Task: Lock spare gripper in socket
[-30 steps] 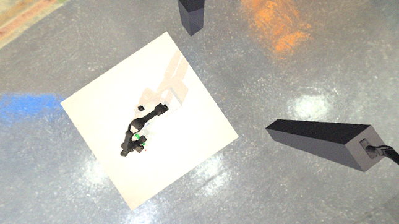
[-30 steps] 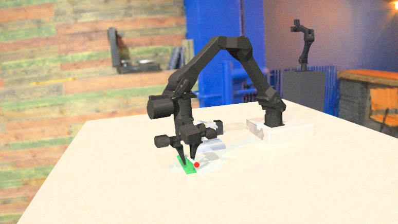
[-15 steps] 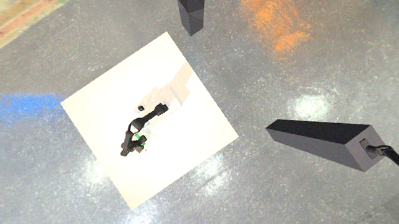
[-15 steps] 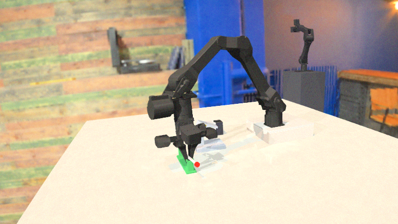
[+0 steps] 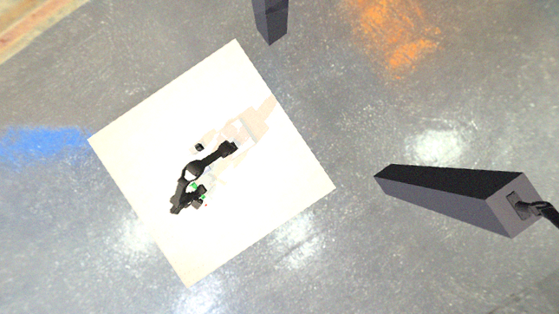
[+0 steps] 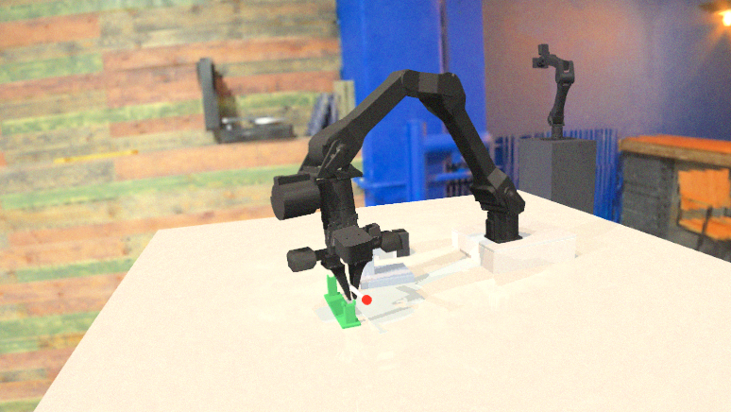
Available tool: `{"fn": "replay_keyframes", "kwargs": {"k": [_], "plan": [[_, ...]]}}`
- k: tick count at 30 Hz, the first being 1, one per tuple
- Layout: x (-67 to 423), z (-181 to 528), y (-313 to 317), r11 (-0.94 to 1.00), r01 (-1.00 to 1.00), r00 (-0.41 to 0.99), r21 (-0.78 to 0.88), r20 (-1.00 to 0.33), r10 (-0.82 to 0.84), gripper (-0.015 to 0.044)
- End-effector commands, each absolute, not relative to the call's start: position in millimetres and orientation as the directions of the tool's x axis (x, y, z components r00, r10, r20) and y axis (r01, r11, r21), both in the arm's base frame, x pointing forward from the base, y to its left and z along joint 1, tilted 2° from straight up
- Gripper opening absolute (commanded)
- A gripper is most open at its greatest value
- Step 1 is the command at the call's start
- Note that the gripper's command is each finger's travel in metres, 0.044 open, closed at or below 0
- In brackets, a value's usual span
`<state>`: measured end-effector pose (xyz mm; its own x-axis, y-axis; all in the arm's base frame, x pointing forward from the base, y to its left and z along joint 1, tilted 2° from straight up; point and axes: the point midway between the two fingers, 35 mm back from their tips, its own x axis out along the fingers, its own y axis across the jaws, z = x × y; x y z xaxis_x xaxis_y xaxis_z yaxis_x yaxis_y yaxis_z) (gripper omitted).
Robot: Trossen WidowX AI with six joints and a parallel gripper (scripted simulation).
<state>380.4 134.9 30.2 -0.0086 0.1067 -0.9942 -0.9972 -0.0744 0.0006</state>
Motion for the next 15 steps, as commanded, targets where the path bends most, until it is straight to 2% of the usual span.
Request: {"fn": "replay_keyframes", "kwargs": {"k": [1, 15], "plan": [[381.2, 39.8, 135.5, -0.074, -0.997, -0.002, -0.006, -0.994, 0.109, 0.0000], [378.3, 38.4, 129.9, -0.073, -0.997, -0.024, 0.017, -0.995, 0.102, 0.0000]]}}
